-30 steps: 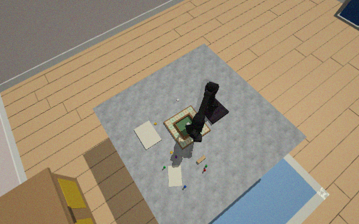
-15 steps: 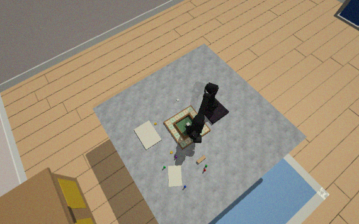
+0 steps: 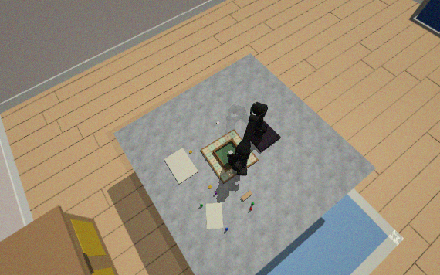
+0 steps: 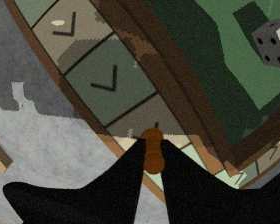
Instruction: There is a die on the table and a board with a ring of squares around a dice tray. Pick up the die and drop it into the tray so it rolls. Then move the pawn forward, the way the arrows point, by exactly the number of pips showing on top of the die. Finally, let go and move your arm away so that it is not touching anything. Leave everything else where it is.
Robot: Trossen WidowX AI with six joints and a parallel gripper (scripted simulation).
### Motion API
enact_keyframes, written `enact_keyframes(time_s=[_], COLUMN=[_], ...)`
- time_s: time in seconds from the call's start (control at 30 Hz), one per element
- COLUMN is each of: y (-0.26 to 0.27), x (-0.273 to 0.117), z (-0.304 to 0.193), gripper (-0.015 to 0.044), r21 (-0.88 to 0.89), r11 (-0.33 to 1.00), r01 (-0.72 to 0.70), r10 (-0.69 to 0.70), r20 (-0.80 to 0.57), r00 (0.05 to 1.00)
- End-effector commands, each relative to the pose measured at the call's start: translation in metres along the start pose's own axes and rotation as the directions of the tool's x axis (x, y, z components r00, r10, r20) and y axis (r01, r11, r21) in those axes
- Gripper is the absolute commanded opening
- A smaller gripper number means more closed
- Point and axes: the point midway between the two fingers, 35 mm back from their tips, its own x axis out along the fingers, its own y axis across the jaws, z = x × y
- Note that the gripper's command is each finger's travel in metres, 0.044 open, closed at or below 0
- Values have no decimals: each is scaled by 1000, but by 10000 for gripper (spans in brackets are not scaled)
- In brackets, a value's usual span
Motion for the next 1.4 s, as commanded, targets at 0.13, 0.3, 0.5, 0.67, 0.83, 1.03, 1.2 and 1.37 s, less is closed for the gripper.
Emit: enact_keyframes(time_s=[0.13, 0.3, 0.5, 0.67, 0.83, 1.03, 1.2, 1.37], y=[0, 5, 8, 7, 4, 1, -4, -11], x=[-2, -26, -57, -83, -108, -126, -118, -107], z=[0, 1, 1, 0, -2, -3, -12, -23], gripper=[0, 0, 0, 0, 0, 0, 0, 0], r21=[-7, -18, -18, -14, -9, -6, -6, -6], r11=[1000, 1000, 1000, 1000, 1000, 1000, 1000, 1000], r01=[1, -2, -2, -1, 0, 1, 1, 2], r10=[-1, 2, 2, 1, 0, -1, -1, -2], r20=[-2, 0, 0, -2, -3, -3, -4, -5], r00=[1000, 1000, 1000, 1000, 1000, 1000, 1000, 1000])
